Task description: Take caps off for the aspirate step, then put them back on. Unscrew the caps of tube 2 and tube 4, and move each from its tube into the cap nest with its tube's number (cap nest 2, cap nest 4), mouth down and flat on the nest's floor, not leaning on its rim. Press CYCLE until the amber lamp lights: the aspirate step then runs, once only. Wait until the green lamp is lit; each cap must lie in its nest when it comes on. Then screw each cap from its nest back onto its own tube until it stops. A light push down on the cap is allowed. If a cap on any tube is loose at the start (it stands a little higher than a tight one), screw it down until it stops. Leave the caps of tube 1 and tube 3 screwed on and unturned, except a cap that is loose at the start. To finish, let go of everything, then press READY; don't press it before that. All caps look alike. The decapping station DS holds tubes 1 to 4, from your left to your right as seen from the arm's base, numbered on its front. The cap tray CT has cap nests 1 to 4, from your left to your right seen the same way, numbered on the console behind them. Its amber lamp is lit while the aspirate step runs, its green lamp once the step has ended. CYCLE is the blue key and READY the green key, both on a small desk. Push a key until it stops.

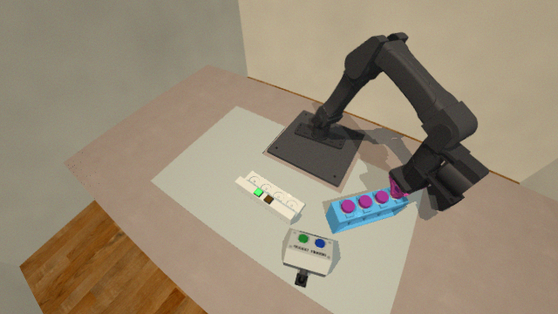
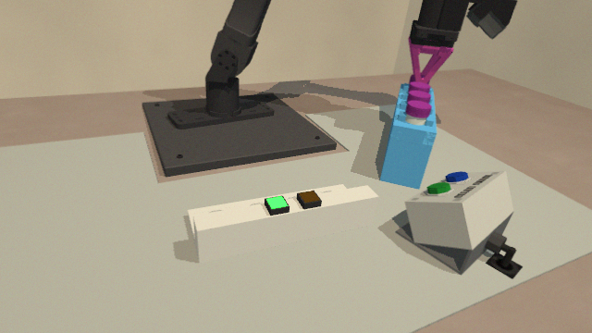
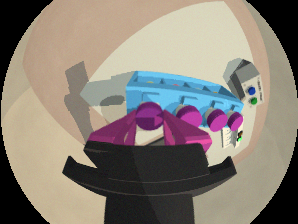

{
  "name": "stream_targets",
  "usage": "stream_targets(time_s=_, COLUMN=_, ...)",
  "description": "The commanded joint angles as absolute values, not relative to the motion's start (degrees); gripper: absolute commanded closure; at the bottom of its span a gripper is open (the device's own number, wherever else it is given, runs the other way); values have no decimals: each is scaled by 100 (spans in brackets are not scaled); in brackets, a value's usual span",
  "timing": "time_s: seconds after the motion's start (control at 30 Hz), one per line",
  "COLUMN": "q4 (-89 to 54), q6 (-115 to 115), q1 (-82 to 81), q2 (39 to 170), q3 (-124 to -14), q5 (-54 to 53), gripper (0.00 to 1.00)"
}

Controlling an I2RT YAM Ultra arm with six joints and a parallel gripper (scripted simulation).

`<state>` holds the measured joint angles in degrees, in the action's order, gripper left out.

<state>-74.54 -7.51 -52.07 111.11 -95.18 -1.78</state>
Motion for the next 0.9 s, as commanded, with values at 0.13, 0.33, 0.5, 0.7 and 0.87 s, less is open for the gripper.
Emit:
stream_targets(time_s=0.13, q4=-7460, q6=-1403, q1=-5203, q2=11067, q3=-9536, q5=-188, gripper=100)
stream_targets(time_s=0.33, q4=-7460, q6=-1403, q1=-5203, q2=11067, q3=-9536, q5=-188, gripper=100)
stream_targets(time_s=0.5, q4=-7460, q6=-1403, q1=-5203, q2=11067, q3=-9536, q5=-188, gripper=100)
stream_targets(time_s=0.7, q4=-7460, q6=-1403, q1=-5204, q2=11067, q3=-9536, q5=-188, gripper=51)
stream_targets(time_s=0.87, q4=-7460, q6=-1404, q1=-5204, q2=11067, q3=-9536, q5=-188, gripper=51)
